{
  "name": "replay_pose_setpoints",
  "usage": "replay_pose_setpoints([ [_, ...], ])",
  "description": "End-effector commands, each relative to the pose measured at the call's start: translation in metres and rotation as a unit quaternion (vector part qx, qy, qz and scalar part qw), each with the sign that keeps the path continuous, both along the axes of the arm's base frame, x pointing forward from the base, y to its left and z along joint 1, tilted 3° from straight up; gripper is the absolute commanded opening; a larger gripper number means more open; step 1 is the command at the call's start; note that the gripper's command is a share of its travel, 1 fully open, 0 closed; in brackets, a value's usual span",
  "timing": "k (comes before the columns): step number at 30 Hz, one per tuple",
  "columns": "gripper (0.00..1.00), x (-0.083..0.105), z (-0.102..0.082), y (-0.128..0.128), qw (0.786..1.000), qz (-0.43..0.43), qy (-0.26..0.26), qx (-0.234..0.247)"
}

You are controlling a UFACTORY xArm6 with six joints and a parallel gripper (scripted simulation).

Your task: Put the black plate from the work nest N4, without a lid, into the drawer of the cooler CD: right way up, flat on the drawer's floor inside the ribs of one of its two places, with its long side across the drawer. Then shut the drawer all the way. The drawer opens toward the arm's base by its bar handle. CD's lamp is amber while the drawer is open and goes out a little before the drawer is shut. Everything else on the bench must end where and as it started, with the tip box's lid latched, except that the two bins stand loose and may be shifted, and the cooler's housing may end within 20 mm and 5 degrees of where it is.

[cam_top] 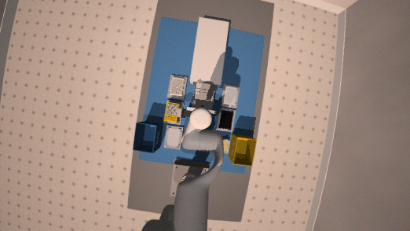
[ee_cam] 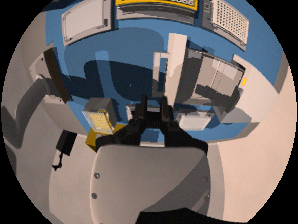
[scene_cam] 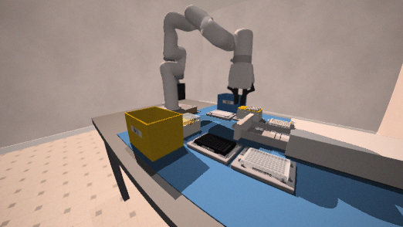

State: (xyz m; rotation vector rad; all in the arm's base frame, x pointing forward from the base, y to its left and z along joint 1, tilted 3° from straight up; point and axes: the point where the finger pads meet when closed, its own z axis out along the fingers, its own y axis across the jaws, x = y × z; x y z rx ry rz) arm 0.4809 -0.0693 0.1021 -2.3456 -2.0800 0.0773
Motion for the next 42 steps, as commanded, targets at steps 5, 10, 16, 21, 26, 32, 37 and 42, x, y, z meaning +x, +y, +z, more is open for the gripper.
replay_pose_setpoints([
  [5, 0.21, 0.002, 0.011, 0.0, 1.0, 0.0, -0.002, 0.0],
  [10, 0.21, 0.002, 0.011, 0.0, 1.0, 0.0, -0.002, 0.0],
  [16, 1.0, 0.0, 0.012, -0.015, 0.999, -0.05, -0.004, -0.002],
  [21, 1.0, -0.004, 0.013, -0.04, 0.991, -0.133, -0.006, -0.006],
  [26, 1.0, -0.006, 0.014, -0.054, 0.983, -0.182, -0.007, -0.008],
  [32, 1.0, -0.011, 0.015, -0.084, 0.96, -0.279, -0.01, -0.011],
  [37, 1.0, -0.014, 0.017, -0.109, 0.934, -0.358, -0.013, -0.015],
  [42, 1.0, -0.016, 0.018, -0.124, 0.914, -0.404, -0.014, -0.016],
])
